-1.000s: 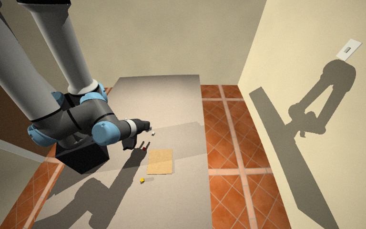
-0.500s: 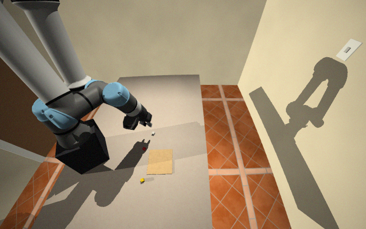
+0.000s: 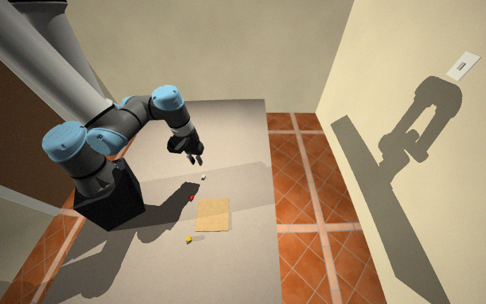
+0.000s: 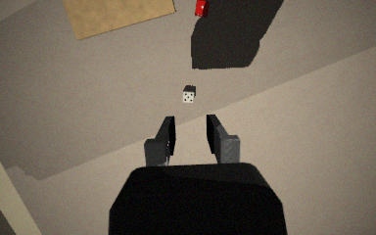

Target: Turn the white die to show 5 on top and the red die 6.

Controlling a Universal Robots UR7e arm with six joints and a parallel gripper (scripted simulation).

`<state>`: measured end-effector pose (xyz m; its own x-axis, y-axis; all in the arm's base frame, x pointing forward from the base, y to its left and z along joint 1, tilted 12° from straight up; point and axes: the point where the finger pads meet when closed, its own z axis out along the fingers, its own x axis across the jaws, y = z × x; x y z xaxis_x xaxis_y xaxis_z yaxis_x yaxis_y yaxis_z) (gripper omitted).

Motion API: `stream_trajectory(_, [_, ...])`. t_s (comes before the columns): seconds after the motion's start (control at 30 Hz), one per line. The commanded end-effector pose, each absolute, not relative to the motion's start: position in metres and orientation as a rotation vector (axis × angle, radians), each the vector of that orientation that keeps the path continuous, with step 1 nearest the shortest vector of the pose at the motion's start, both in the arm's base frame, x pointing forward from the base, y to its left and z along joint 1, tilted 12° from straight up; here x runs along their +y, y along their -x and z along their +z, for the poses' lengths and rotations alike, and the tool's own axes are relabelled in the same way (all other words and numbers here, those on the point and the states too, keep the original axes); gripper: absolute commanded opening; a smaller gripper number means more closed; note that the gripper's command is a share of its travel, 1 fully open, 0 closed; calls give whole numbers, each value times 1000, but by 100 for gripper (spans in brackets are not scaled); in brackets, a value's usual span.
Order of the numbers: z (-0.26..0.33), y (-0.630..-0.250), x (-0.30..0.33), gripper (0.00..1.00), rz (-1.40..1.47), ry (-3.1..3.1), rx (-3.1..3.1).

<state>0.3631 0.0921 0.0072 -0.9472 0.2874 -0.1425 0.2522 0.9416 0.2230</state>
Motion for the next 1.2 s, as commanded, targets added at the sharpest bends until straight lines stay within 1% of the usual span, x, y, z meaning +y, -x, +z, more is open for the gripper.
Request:
stream_trajectory(0.0, [10, -364, 95, 64, 219, -419, 2932])
stream_trajectory(0.43, [12, -365, 96, 64, 177, -423, 2935])
stream_trajectory(0.47, [12, -365, 96, 100, 177, -423, 2935])
stream_trajectory(1.17, [10, -365, 95, 100, 184, -512, 2924])
